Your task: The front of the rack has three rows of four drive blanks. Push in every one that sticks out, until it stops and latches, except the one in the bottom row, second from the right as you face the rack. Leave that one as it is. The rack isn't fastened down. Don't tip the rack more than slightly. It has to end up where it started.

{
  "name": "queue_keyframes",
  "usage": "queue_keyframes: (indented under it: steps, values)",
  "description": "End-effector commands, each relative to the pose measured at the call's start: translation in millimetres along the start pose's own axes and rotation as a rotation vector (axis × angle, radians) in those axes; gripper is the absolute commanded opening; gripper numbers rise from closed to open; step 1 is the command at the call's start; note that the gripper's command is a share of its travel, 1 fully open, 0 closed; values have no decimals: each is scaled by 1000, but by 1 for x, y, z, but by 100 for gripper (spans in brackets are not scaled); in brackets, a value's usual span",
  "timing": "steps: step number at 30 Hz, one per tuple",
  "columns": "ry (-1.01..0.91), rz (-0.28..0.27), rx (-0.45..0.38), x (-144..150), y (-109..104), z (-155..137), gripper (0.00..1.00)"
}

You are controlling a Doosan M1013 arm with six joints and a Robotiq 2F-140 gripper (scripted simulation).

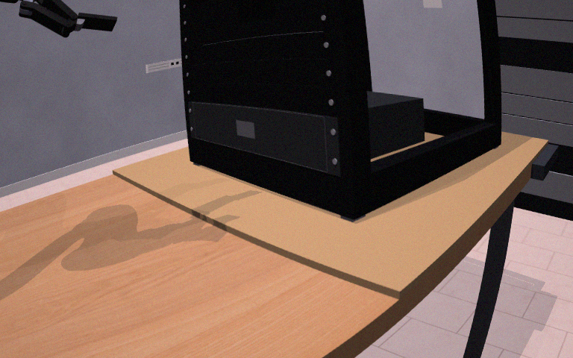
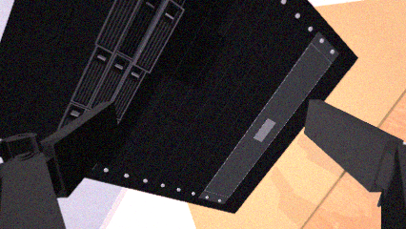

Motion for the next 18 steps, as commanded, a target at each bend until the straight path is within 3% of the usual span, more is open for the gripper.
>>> queue_keyframes:
  steps: [1,18]
  values:
    - [97,95,1,2,4,22,100]
    - [378,202,67,2,3,73,100]
Point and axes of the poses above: the point where the finger pads meet when closed, its own y axis out along the fingers, its own x axis across the jaws, z = x × y, the point moved 2 cm from there along -y, back along the fingers, and after that the axes turned 8 degrees about -y, right-handed, at the moved point
